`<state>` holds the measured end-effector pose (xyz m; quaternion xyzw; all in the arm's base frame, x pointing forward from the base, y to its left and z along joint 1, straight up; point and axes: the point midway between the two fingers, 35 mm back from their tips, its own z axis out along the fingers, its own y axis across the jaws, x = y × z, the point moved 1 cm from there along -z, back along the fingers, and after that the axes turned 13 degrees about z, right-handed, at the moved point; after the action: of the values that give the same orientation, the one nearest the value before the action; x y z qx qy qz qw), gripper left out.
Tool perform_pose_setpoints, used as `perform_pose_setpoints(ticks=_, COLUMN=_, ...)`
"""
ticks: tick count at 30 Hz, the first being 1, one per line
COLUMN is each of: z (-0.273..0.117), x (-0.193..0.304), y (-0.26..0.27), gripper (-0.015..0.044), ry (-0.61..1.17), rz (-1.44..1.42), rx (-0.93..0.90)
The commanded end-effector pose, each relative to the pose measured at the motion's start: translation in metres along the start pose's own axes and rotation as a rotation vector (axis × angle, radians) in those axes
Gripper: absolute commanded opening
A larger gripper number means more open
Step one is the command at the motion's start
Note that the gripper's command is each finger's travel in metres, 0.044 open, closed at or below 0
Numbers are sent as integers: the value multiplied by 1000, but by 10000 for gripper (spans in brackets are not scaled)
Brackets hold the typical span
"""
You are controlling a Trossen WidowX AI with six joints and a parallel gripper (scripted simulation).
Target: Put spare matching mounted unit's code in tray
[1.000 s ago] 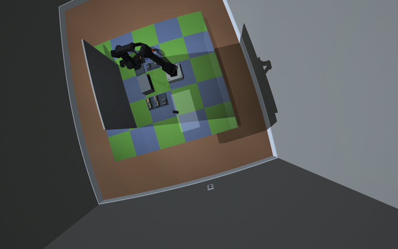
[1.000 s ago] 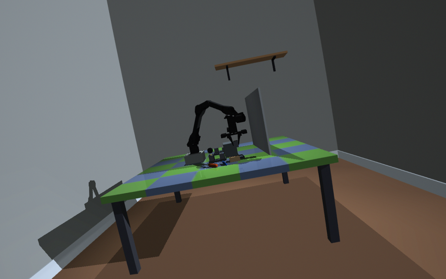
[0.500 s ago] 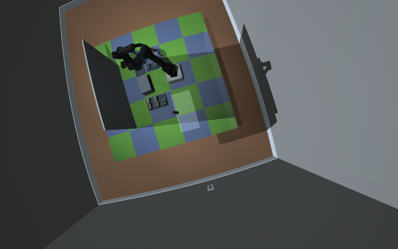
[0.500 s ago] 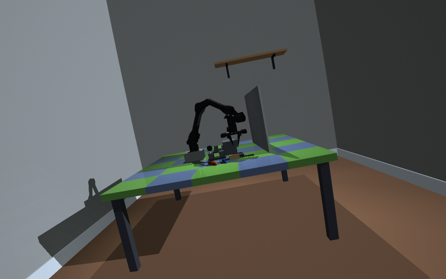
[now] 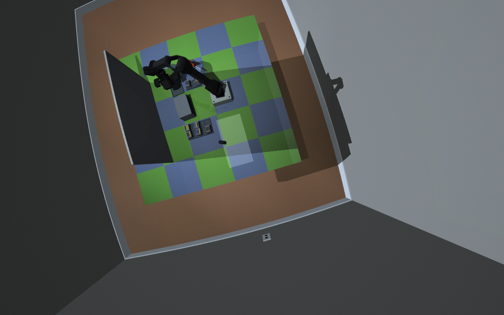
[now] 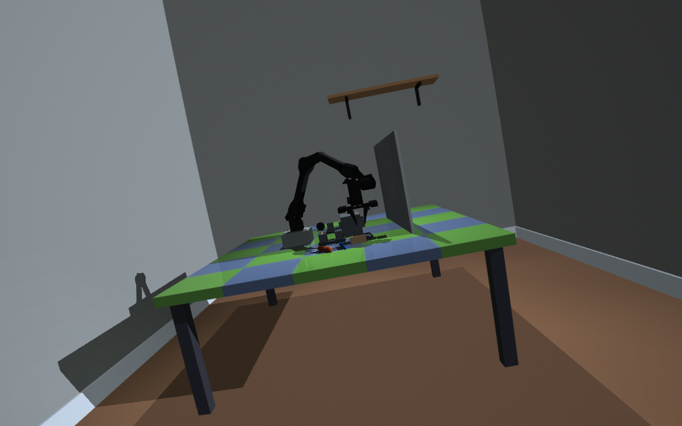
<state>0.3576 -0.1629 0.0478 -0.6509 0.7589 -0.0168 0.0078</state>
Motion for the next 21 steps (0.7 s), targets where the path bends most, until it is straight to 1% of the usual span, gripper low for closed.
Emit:
perform_pose_setpoints(ticks=1, z=6, x=-1, y=3, gripper=0, ry=-1, rz=-5, rx=-8)
perform_pose_setpoints(ticks=21, z=23, x=-1, y=5, gripper=0, ry=-1, rz=-5, rx=-8)
